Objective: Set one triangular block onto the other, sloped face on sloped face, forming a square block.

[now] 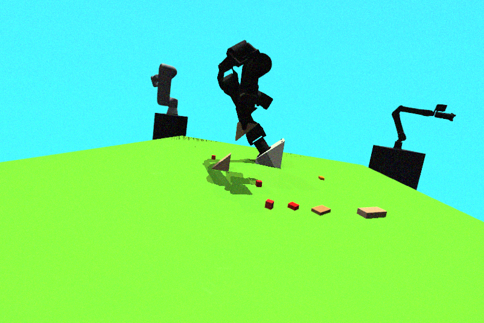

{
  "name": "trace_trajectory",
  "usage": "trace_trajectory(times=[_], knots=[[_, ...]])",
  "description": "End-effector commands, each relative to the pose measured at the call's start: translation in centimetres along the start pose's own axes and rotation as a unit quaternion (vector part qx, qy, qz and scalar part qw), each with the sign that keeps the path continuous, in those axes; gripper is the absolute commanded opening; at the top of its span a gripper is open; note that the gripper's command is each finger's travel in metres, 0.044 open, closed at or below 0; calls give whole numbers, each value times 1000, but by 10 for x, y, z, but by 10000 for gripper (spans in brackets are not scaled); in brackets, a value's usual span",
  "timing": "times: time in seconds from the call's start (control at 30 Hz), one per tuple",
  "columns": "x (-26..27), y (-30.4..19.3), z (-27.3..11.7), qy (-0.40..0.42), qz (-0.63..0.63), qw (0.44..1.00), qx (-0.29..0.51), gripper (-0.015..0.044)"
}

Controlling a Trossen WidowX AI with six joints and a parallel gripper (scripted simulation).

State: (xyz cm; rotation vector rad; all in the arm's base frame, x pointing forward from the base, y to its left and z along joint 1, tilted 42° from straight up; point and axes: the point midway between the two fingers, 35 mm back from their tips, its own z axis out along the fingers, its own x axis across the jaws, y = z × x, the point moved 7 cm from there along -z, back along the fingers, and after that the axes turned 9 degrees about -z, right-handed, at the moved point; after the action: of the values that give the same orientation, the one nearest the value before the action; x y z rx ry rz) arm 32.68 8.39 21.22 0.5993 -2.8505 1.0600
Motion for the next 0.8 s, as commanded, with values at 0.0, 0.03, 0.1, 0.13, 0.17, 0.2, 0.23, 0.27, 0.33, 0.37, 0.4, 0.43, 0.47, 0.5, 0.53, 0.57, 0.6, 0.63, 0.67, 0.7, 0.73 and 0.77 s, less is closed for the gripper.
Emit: trace_trajectory(times=[0.0,0.03,0.1,0.13,0.17,0.2,0.23,0.27,0.33,0.37,0.4,0.43,0.47,0.5,0.53,0.57,0.6,0.63,0.67,0.7,0.73,0.77], knots=[[14,-16,-3,-3,-3,1000,6,0],[17,-20,-4,-3,-4,1000,8,0],[23,-27,-4,-3,-4,1000,10,0],[27,-30,-5,-3,-5,1000,11,0],[30,-34,-5,-3,-5,1000,12,0],[33,-37,-6,-3,-6,1000,14,0],[37,-40,-6,-3,-6,1000,15,0],[40,-43,-6,-2,-6,1000,16,0],[47,-49,-7,-2,-7,1000,19,0],[51,-52,-7,-2,-7,1000,20,0],[55,-55,-8,-1,-7,1000,22,0],[58,-58,-8,-1,-8,1000,23,0],[62,-61,-8,-1,-8,1000,24,0],[65,-64,-8,0,-8,1000,26,0],[69,-67,-9,0,-9,1000,27,0],[72,-71,-9,1,-9,1000,29,0],[76,-74,-9,1,-9,1000,30,0],[79,-77,-9,2,-10,999,31,0],[83,-80,-10,3,-10,999,33,0],[86,-83,-10,3,-10,999,34,0],[90,-86,-10,4,-10,999,36,0],[94,-89,-11,5,-11,999,37,0]])
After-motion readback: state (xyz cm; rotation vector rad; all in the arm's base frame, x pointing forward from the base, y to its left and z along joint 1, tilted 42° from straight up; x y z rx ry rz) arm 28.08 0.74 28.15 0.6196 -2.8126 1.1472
